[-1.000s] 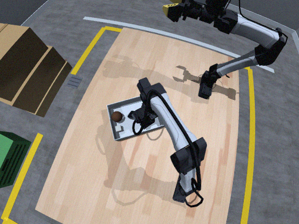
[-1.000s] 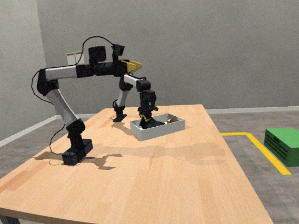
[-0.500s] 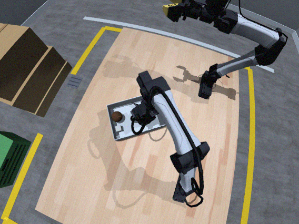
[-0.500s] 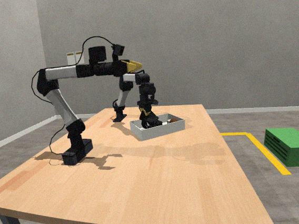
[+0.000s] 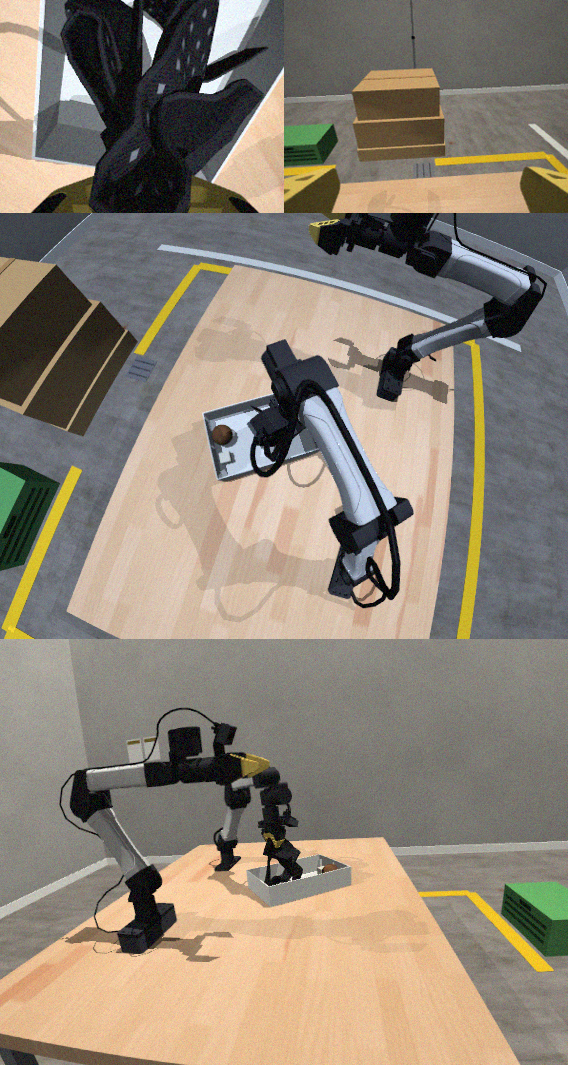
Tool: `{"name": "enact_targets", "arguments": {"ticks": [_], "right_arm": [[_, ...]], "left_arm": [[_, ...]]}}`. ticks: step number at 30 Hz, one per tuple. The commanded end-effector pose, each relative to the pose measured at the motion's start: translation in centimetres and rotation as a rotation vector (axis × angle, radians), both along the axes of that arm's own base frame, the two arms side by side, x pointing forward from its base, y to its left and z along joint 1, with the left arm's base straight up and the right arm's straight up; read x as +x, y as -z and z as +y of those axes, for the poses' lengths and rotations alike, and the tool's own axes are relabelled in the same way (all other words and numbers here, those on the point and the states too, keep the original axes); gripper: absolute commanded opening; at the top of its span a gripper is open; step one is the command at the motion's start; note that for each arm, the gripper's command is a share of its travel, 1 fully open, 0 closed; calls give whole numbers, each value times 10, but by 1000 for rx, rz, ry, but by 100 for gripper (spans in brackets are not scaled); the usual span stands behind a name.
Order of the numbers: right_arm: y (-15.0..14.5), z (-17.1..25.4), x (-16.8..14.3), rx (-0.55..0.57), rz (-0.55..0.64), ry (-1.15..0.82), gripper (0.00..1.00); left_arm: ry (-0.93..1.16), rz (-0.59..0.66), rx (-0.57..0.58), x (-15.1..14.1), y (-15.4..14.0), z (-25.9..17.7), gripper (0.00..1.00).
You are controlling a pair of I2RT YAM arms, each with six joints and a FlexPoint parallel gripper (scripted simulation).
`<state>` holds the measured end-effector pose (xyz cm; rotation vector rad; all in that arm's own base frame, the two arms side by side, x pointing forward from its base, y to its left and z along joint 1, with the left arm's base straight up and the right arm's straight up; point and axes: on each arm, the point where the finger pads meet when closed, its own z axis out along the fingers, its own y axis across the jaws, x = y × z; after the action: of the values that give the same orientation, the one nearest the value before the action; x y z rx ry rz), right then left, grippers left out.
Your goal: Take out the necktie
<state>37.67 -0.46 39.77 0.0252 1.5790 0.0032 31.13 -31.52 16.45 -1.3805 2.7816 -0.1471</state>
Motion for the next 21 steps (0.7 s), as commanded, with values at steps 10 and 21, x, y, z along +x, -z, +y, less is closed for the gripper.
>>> {"name": "enact_targets", "arguments": {"ticks": [10, 21], "right_arm": [[0, 0, 0, 0, 0, 0, 100], [0, 0, 0, 0, 0, 0, 100]], "left_arm": [[0, 71, 70, -1, -86, -3, 7], [0, 68, 67, -1, -123, -3, 7]]}}
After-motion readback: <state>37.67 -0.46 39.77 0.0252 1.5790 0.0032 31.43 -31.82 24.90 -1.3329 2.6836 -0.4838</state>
